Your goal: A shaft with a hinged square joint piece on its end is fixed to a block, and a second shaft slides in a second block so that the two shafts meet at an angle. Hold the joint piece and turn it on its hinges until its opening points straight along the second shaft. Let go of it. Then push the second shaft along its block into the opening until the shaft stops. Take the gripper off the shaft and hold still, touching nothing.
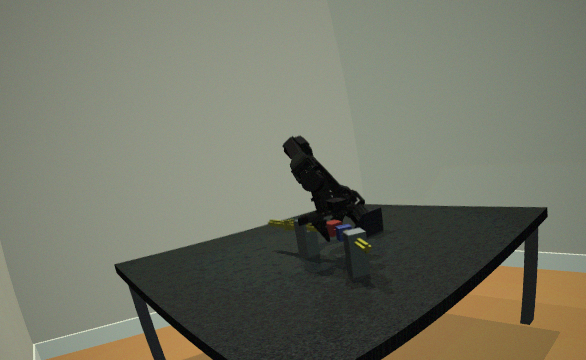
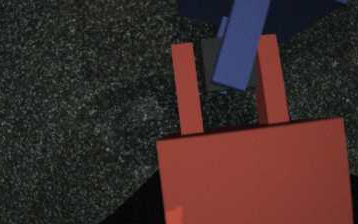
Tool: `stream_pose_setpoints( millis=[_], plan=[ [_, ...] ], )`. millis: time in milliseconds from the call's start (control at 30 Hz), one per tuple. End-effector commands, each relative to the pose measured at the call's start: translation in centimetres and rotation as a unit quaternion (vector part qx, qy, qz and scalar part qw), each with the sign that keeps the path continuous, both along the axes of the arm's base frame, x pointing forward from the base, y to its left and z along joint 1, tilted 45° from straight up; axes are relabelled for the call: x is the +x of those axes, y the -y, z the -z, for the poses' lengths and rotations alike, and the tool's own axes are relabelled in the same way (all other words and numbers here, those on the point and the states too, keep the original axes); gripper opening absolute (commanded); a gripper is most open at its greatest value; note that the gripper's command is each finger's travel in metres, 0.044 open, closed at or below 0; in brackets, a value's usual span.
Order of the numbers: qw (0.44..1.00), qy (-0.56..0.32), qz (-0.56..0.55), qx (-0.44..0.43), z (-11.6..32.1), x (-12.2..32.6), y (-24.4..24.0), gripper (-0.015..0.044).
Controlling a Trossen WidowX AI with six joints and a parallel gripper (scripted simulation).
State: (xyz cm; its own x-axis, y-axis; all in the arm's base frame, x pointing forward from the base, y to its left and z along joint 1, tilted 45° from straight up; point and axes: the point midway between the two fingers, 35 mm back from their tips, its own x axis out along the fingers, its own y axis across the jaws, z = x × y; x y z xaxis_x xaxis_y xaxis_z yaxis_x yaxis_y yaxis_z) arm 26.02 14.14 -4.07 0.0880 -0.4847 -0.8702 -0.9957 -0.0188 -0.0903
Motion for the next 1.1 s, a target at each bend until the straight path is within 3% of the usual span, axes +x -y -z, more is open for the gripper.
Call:
stream_pose_setpoints(
  millis=[0,533,700,800,1067],
  plan=[
    [1.000,-0.001,-0.002,0.002,0.01,0.02,0.02,0.0000],
    [1.000,0.000,0.000,0.001,0.01,0.01,0.01,0.0000],
    [1.000,0.000,0.000,0.001,0.01,0.01,0.01,0.0131],
    [1.000,0.000,0.000,0.001,0.01,0.01,0.01,0.0147],
    [1.000,0.000,0.000,0.001,0.01,0.01,0.01,0.0357]
  ],
)
